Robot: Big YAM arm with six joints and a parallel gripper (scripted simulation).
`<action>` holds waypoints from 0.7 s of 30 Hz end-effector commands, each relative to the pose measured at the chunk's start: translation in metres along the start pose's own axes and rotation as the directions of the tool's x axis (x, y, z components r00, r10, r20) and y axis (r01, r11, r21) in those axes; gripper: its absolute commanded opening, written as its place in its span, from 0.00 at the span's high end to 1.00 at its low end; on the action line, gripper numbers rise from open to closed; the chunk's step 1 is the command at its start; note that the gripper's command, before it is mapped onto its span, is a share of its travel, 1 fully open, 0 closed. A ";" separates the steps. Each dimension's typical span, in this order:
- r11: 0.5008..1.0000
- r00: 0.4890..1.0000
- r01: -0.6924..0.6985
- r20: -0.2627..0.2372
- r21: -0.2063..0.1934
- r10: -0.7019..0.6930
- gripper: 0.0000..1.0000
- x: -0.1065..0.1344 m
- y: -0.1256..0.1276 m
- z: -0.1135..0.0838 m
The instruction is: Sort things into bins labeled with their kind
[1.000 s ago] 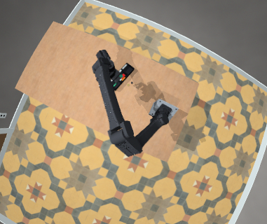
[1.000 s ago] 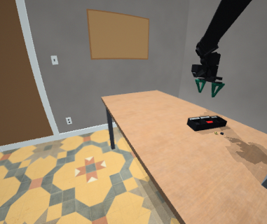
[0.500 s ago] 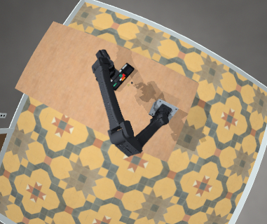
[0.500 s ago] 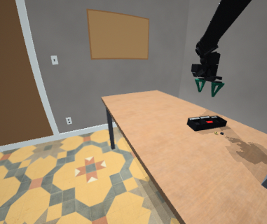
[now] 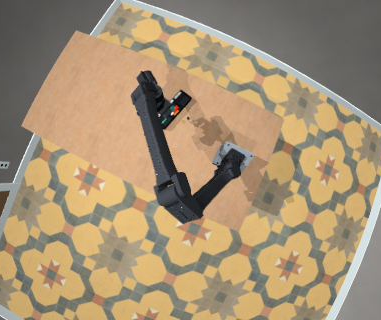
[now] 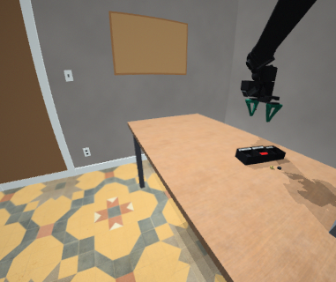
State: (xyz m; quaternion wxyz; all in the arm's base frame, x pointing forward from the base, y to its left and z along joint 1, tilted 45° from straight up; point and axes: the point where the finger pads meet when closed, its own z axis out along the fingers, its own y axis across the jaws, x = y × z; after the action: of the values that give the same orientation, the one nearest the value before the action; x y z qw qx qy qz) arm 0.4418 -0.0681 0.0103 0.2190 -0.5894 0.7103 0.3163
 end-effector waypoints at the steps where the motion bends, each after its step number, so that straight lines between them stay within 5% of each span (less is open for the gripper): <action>1: 0.998 1.000 0.011 -0.007 0.062 -0.010 0.00 0.007 -0.019 -0.029; 21: 0.998 1.000 0.015 -0.009 0.067 -0.014 0.00 0.007 -0.020 -0.030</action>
State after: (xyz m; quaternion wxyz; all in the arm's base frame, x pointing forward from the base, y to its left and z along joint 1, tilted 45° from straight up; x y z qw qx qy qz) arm 0.4418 -0.0684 0.0103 0.2191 -0.5895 0.7103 0.3162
